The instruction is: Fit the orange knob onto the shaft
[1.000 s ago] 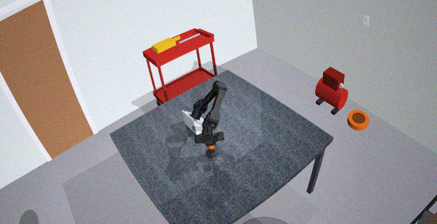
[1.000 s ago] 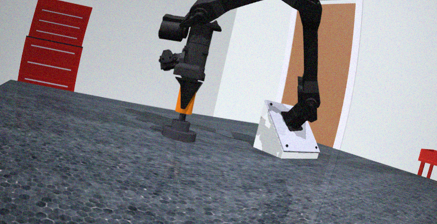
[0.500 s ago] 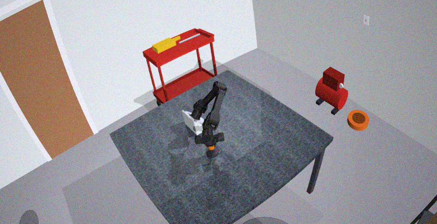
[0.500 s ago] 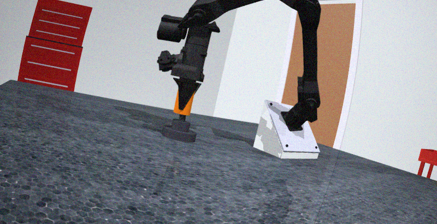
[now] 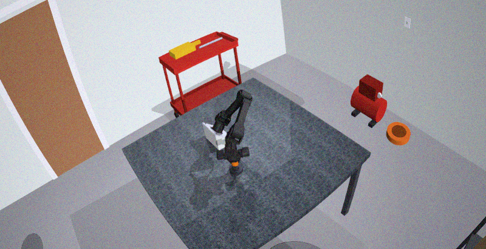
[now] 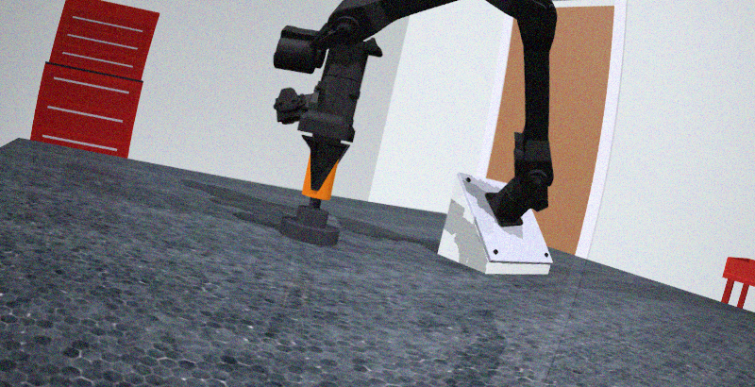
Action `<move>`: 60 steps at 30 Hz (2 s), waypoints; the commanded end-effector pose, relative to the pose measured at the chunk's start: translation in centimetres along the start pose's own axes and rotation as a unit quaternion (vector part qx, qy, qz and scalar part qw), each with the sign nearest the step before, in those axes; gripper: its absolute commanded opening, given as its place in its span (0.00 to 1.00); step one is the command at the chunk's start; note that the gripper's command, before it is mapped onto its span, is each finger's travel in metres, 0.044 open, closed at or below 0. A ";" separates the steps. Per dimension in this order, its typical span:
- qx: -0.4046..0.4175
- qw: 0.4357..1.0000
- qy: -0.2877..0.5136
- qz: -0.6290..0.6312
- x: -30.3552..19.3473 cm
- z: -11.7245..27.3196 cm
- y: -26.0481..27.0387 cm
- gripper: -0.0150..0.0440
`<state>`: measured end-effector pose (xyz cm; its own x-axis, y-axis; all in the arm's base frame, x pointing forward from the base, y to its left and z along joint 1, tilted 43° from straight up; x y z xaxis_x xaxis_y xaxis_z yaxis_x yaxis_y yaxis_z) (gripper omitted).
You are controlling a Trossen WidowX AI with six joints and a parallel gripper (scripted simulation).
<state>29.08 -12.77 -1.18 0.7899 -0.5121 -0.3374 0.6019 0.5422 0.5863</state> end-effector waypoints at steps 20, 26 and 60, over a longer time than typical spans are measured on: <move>0.001 1.000 0.001 -0.029 0.4 0.3 0.0 0.25; 0.001 1.000 0.001 -0.029 0.3 0.4 0.1 0.25; 0.001 1.000 0.001 -0.029 0.0 -0.3 -0.1 0.25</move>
<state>29.04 -12.76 -1.41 0.7572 -0.5387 -0.3693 0.6427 0.5142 0.5678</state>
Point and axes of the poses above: the point midway between the two fingers, 35 mm back from their tips, its own z axis back along the fingers, its own y axis across the jaws, x = y × z, the point moved 3 cm from there along z, back along the fingers, and after that the axes turned 1 degree about z, right-handed, at the moved point
